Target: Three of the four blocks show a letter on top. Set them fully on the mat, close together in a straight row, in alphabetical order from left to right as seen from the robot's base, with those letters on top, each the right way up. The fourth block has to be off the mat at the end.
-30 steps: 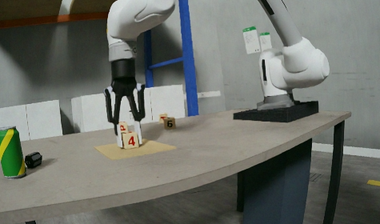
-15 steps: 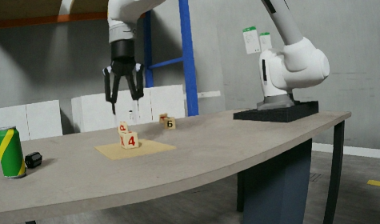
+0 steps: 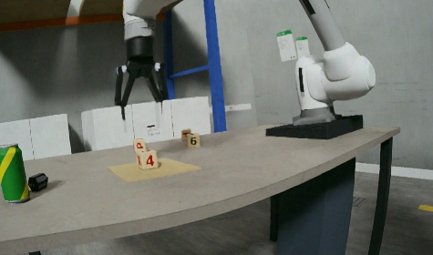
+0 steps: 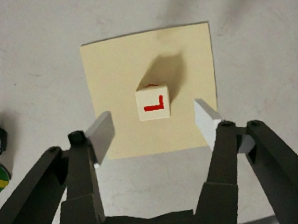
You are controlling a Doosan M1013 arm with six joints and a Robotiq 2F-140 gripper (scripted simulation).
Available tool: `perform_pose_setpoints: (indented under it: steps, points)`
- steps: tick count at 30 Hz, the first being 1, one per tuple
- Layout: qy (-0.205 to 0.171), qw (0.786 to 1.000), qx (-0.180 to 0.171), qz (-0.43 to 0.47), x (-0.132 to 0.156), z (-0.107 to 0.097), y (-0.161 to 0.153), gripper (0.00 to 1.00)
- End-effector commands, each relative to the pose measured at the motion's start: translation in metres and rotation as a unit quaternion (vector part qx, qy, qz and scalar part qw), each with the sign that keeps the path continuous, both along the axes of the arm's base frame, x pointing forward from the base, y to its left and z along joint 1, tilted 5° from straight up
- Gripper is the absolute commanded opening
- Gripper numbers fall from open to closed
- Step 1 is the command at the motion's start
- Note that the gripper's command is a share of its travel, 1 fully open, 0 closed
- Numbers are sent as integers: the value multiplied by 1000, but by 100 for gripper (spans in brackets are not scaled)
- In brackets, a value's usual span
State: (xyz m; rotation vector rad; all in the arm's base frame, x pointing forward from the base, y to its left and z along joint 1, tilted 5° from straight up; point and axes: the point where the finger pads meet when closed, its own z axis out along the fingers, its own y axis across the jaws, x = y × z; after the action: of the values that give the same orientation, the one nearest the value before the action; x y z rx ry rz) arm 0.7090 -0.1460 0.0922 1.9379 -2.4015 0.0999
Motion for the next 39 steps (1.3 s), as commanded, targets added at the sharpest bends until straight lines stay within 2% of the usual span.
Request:
perform_pose_setpoints:
  steps: [1, 18, 20, 22, 24, 25, 26, 32, 39]
  points:
    - [-1, 1000, 0, 0, 0, 1, 0, 100]
    - [-1, 1000, 0, -1, -1, 1, -5, 100]
    - [-1, 1000, 0, -8, -8, 4, -31, 100]
    - [-2, 1000, 1, -19, -22, 9, -74, 100]
    - [-2, 1000, 1, -19, -22, 9, -74, 100]
    - [-3, 1000, 1, -28, -36, 13, -106, 100]
    - [-3, 999, 1, -32, -42, 14, -122, 100]
    - [-5, 999, 1, -54, -84, 23, -200, 100]
    - [-8, 997, 0, -81, -148, 34, -287, 100]
